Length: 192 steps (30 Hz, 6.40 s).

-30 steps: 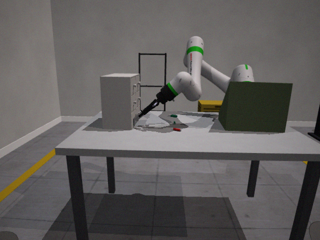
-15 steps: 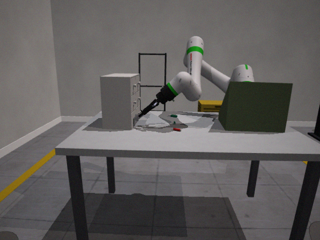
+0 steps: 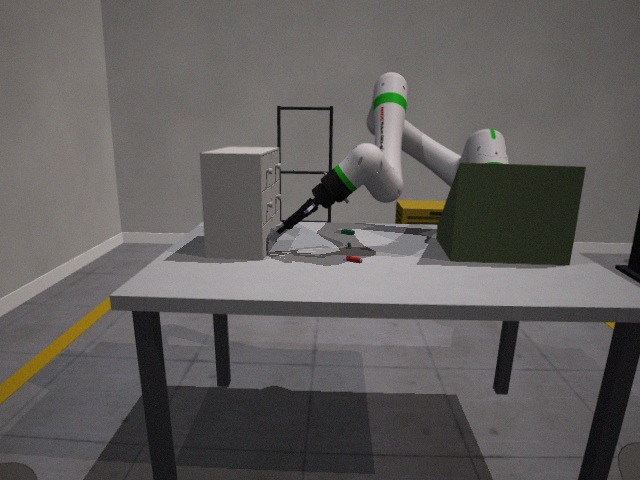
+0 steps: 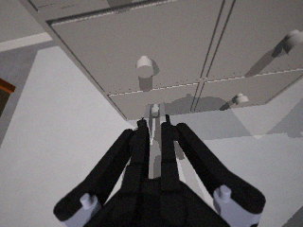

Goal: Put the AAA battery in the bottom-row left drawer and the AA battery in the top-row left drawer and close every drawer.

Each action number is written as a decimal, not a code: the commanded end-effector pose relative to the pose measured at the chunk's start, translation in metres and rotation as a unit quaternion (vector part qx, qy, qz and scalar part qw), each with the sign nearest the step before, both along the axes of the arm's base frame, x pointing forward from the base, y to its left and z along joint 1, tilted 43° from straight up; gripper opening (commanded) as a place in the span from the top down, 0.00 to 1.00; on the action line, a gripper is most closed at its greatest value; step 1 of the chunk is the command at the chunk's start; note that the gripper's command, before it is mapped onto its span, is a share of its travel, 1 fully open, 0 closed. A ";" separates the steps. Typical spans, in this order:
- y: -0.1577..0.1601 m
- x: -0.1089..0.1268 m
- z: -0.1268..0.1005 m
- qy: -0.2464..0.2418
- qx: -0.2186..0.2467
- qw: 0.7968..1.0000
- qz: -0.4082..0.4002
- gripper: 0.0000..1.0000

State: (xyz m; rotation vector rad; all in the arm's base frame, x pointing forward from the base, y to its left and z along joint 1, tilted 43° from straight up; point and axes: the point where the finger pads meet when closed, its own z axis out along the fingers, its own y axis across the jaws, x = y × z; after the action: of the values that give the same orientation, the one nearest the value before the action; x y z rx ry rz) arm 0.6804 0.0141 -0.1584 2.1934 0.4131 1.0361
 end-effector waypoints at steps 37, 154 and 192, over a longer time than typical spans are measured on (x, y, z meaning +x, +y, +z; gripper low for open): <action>0.000 -0.008 0.000 0.000 0.000 1.000 0.000 0.92; -0.001 -0.118 -0.001 0.000 0.000 1.000 0.000 0.80; 0.062 -0.173 0.066 0.007 -0.001 1.000 -0.008 0.80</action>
State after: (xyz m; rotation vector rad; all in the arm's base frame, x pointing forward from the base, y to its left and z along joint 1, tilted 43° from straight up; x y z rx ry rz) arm 0.5081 0.0752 -0.0932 2.1992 0.4071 1.0209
